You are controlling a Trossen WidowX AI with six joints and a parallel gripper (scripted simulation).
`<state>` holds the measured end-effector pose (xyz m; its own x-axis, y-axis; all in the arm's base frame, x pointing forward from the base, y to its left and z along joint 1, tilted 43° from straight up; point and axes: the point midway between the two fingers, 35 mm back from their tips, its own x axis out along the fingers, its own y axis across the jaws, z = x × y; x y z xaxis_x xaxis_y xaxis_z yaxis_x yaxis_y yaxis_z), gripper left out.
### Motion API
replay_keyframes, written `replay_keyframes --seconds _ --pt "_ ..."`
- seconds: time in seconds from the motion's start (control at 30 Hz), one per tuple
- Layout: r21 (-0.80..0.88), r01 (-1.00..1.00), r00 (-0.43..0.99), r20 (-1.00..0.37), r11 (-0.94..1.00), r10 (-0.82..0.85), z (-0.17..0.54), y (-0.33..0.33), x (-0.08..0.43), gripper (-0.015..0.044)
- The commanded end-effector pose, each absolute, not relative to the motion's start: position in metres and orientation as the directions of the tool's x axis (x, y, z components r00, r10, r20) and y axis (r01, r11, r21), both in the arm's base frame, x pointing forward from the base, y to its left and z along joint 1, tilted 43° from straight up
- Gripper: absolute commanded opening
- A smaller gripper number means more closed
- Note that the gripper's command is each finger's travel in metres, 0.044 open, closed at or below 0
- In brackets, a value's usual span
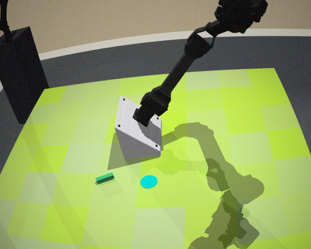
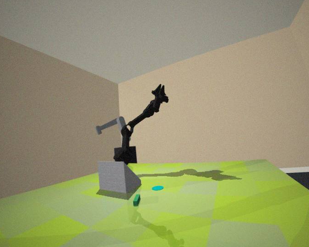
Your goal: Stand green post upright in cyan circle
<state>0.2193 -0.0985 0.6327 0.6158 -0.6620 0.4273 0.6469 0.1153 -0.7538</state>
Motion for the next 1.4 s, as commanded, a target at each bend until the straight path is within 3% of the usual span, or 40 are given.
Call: replay_keyframes --seconds 0.0,0.37,0.67,1.03,1.37 --pt "-0.811 0.561 0.687 0.345 0.166 -0.639 0.603 -0.101 0.269 0.0233" --pt "-0.882 0.308 0.811 0.046 0.358 -0.583 0.499 -0.121 0.372 0.0233" --pt "-0.82 0.105 0.811 -0.257 0.563 -0.525 0.394 -0.145 0.423 0.0233" --pt "-0.575 -0.042 0.676 -0.619 0.817 -0.401 0.258 -0.171 0.439 0.0233" --pt "-0.239 -0.005 0.456 -0.865 0.971 -0.21 0.144 -0.182 0.417 0.0233"
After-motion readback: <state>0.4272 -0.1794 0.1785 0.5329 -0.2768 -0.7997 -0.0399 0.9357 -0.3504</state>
